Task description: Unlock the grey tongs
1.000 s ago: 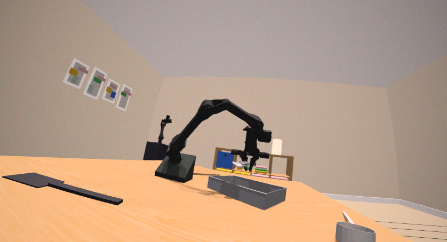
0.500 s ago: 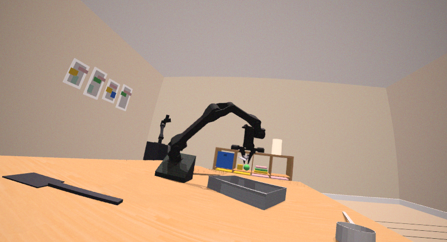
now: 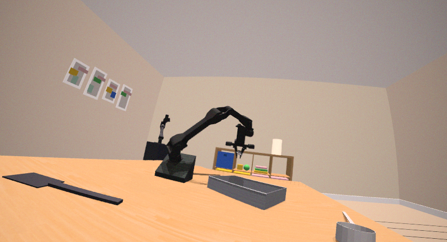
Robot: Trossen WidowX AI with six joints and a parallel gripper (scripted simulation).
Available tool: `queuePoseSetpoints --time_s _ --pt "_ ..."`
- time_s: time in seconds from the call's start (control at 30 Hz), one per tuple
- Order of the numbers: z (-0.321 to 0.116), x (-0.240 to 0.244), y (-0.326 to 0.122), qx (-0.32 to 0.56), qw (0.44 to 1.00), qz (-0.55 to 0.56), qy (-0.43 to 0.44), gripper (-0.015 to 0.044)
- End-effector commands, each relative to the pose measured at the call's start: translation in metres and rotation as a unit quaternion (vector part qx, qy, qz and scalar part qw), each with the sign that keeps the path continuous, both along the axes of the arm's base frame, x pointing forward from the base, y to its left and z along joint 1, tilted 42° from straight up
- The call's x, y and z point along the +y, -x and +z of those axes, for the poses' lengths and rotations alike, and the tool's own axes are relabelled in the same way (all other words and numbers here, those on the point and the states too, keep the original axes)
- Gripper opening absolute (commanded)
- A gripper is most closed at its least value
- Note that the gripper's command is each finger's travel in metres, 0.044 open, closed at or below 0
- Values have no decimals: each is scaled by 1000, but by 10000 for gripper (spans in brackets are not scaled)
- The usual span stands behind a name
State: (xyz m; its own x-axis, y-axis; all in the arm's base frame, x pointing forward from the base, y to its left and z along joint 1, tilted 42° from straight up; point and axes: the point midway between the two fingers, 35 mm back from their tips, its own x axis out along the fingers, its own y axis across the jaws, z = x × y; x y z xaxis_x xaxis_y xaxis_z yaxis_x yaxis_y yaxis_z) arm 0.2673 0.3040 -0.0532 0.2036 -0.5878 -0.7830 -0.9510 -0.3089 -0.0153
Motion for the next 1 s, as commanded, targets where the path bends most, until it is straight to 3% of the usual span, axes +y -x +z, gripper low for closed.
queuePoseSetpoints --time_s 0.0,0.43,0.97 --pt "-17 17 26 17 1000 19 11 -150" --pt "-42 41 73 46 997 57 28 -150" --pt "-79 71 199 123 980 152 38 -150"
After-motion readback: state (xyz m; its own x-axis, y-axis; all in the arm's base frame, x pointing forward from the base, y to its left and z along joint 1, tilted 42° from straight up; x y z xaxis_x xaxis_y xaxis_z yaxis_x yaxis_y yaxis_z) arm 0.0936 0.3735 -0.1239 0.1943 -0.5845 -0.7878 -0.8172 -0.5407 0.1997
